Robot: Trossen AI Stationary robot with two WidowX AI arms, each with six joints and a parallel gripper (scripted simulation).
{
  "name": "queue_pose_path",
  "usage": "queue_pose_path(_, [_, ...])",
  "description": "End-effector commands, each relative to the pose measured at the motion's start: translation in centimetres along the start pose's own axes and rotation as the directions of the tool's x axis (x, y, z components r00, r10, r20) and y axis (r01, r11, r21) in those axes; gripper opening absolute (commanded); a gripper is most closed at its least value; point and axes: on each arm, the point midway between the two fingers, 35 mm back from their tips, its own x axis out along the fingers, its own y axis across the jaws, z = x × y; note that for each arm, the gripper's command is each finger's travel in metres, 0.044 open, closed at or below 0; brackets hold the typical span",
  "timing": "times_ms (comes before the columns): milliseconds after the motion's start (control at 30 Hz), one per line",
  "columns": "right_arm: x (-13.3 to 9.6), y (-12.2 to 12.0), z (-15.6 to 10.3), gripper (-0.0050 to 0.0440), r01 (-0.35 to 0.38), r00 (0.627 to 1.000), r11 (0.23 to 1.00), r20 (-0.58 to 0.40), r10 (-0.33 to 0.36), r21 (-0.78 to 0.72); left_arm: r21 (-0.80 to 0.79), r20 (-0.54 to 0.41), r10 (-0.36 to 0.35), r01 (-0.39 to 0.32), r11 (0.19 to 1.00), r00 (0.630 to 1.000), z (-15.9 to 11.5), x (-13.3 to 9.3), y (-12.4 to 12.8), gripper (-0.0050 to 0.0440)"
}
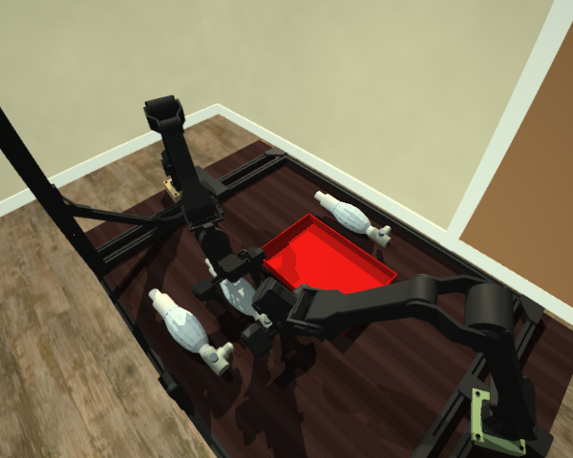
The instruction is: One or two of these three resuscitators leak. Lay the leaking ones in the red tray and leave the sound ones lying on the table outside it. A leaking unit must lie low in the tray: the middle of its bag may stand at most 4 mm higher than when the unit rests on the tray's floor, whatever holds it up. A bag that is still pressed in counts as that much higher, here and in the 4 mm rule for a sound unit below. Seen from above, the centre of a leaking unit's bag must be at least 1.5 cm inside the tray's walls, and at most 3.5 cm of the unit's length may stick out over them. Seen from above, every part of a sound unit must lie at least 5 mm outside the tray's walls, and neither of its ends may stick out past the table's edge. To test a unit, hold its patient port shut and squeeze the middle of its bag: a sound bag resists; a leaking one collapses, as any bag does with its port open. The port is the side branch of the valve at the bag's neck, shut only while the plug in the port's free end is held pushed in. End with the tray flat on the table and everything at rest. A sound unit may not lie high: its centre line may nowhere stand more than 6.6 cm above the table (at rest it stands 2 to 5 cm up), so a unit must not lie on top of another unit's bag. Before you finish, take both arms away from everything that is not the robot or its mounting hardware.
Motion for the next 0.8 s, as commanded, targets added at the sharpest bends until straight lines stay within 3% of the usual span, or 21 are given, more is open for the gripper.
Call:
queue_pose_path(0, [-0.02,0.01,0.07,0.0000,-0.001,1.000,1.000,0.001,0.001,0.000,0.005,-0.002,0.000,0.000,1.000,1.000,-0.07,0.01,-0.03,0.0440])
queue_pose_path(100, [-0.02,0.01,0.07,0.0000,-0.001,1.000,1.000,0.001,0.001,0.000,0.005,-0.002,0.000,0.000,1.000,1.000,-0.07,0.01,-0.03,0.0440])
queue_pose_path(133, [0.00,-0.08,0.07,0.0000,0.001,1.000,1.000,0.001,-0.001,0.001,0.005,-0.002,-0.001,0.001,1.000,1.000,-0.07,0.02,-0.07,0.0000])
queue_pose_path(767, [-0.02,-0.14,0.11,0.0000,0.003,1.000,1.000,0.002,-0.003,0.002,0.003,0.002,0.000,0.000,1.000,1.000,0.08,-0.05,-0.01,0.0000])
